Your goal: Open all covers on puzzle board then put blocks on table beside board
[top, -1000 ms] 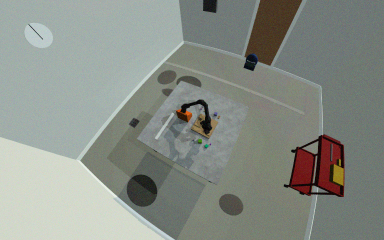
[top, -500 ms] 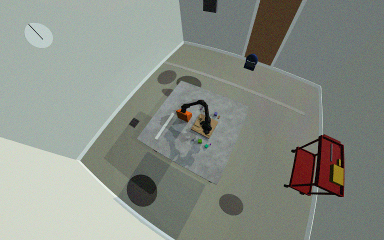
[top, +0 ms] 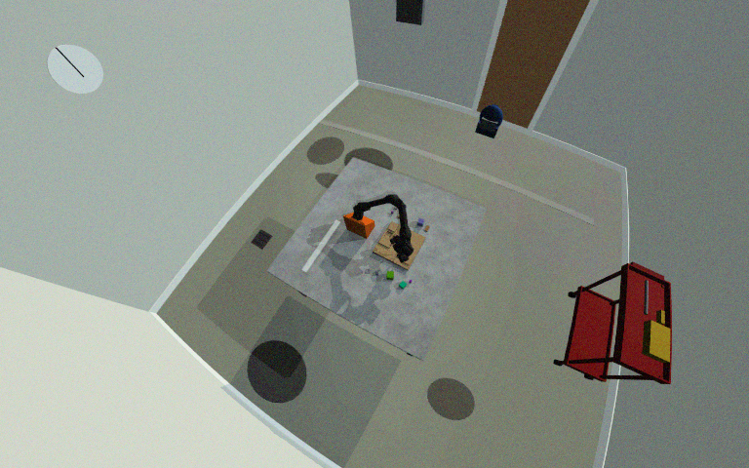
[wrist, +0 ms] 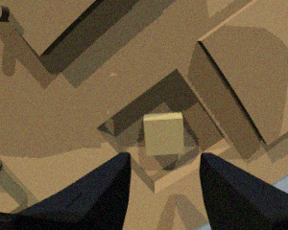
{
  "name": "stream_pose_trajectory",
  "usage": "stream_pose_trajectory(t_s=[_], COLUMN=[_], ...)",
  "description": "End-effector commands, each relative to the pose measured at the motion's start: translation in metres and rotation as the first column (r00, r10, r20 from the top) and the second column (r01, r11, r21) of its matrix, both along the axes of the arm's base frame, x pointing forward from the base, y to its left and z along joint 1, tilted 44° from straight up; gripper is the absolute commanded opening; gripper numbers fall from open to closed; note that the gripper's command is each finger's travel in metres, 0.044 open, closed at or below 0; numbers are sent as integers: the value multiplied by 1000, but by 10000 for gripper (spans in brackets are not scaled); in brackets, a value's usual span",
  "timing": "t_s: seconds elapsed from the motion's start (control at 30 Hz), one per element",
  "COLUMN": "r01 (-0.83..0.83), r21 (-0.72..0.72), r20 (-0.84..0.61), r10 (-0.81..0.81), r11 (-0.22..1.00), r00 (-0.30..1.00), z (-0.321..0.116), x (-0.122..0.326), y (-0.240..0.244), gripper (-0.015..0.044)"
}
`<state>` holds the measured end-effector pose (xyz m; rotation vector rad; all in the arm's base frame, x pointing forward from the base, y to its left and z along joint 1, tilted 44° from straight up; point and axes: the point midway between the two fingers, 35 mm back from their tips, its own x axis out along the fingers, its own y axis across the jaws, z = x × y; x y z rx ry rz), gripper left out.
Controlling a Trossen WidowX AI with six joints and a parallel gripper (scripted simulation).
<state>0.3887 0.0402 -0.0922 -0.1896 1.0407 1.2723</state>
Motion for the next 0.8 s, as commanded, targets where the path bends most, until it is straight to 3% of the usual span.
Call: stream_pose_trajectory(t_s=[0.0, 0.77], r01=[4, 4], r21=[5, 6], r20=[-3, -3], r10=[-4, -4], r11=[1000, 1000], r00=[1000, 1000], z=[-1, -15], x=[0, -1], y=[2, 15], gripper=[144, 144])
